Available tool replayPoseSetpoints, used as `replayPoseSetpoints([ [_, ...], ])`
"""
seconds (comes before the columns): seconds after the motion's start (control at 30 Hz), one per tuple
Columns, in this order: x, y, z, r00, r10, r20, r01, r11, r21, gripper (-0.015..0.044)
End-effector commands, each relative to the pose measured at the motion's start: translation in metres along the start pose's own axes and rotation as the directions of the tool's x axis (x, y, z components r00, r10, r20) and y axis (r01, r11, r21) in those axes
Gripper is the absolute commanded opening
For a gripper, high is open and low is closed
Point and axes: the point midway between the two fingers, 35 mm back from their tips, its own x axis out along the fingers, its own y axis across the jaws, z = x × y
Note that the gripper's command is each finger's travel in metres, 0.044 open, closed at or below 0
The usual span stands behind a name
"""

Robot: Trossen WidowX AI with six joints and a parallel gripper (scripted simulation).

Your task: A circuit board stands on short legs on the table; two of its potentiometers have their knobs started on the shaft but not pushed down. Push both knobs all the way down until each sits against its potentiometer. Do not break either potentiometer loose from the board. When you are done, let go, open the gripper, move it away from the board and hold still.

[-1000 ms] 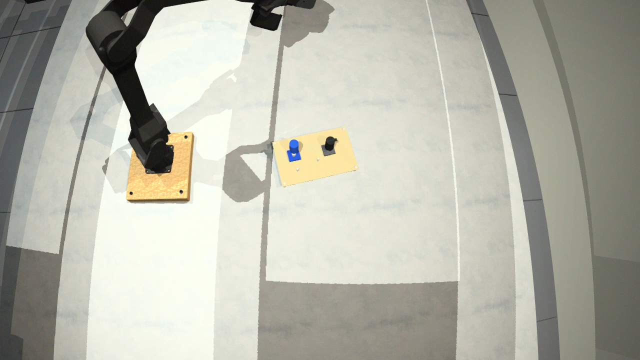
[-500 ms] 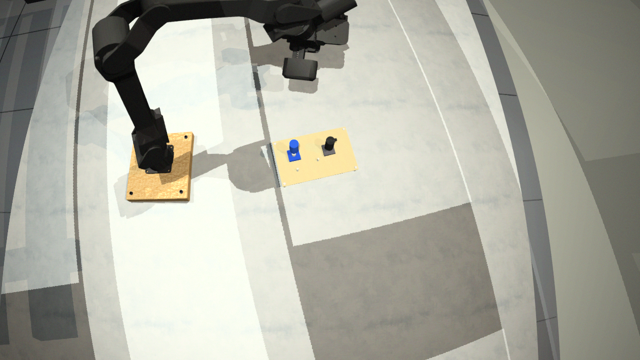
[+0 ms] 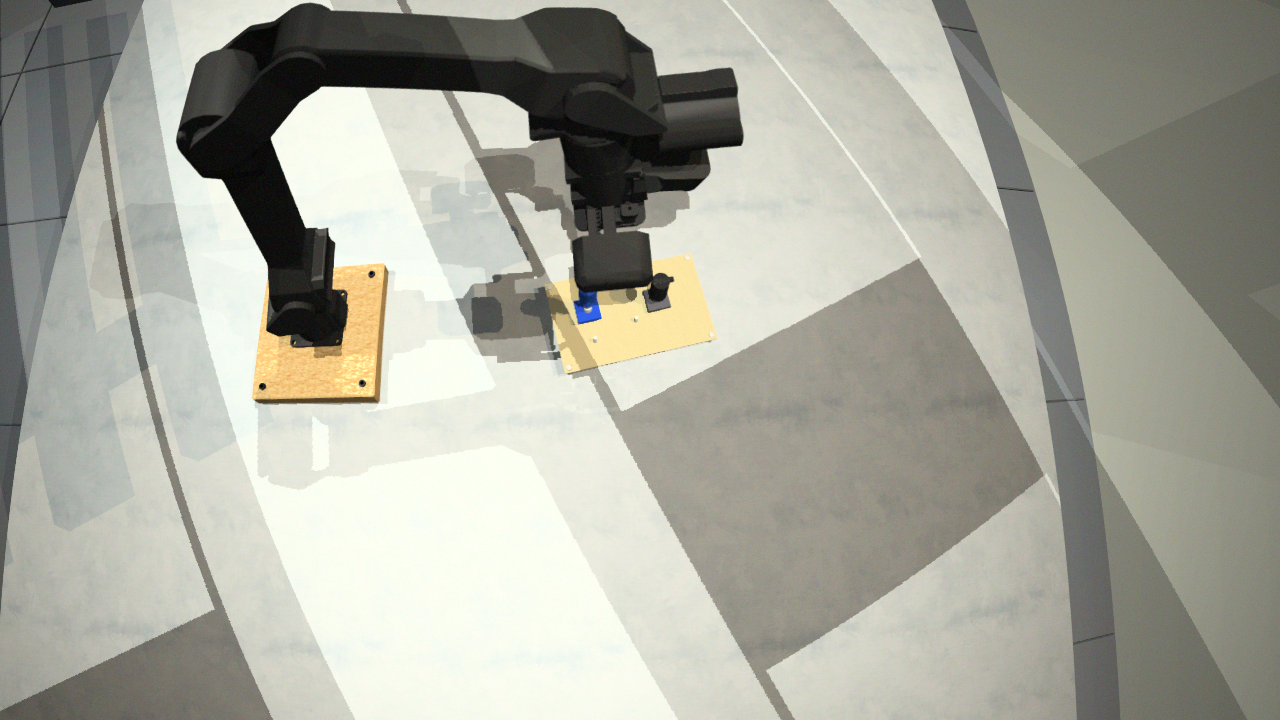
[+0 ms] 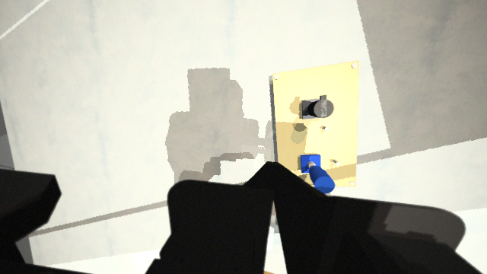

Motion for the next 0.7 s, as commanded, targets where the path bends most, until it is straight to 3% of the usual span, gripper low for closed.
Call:
replayPoseSetpoints([
  [0.0, -0.009, -0.035, -0.014, 0.994, -0.080, -0.073, 0.074, 0.994, -0.083, 0.0000],
  [0.67, 0.007, -0.050, -0.024, 0.989, -0.106, -0.106, 0.094, 0.989, -0.117, 0.0000],
])
